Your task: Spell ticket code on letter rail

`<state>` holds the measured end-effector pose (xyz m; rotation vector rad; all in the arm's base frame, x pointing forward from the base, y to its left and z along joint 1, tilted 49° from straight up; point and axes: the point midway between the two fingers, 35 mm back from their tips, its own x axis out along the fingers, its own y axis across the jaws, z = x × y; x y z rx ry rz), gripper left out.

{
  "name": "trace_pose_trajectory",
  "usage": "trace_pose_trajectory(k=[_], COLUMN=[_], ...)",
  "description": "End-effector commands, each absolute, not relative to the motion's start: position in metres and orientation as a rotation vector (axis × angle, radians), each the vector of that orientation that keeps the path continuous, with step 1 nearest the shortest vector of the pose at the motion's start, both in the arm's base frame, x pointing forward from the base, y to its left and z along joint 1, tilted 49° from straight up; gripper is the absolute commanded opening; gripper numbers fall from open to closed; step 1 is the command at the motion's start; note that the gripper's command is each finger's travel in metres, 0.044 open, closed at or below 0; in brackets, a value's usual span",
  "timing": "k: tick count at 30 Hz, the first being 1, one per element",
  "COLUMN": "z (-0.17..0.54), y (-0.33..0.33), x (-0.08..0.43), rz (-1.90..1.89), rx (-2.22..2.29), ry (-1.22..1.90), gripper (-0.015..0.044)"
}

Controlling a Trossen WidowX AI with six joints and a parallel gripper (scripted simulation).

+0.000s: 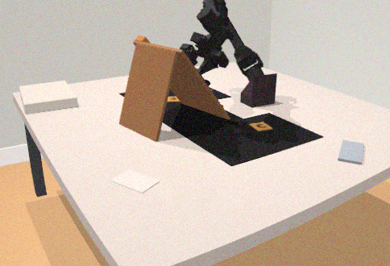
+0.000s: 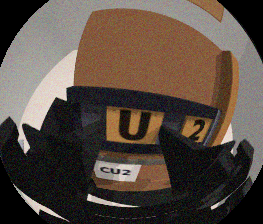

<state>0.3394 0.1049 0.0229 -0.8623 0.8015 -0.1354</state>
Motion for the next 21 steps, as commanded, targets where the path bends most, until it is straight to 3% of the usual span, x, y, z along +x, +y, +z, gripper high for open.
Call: trace_pose_trajectory(k=[1, 21], z=[0.027, 0.037], y=[0.103, 0.094], x=[0.340, 0.343], rz=[-0.131, -0.131], rx=[-0.860, -0.861], ry=[0.799, 0.800], gripper=[0.0000, 0.0000])
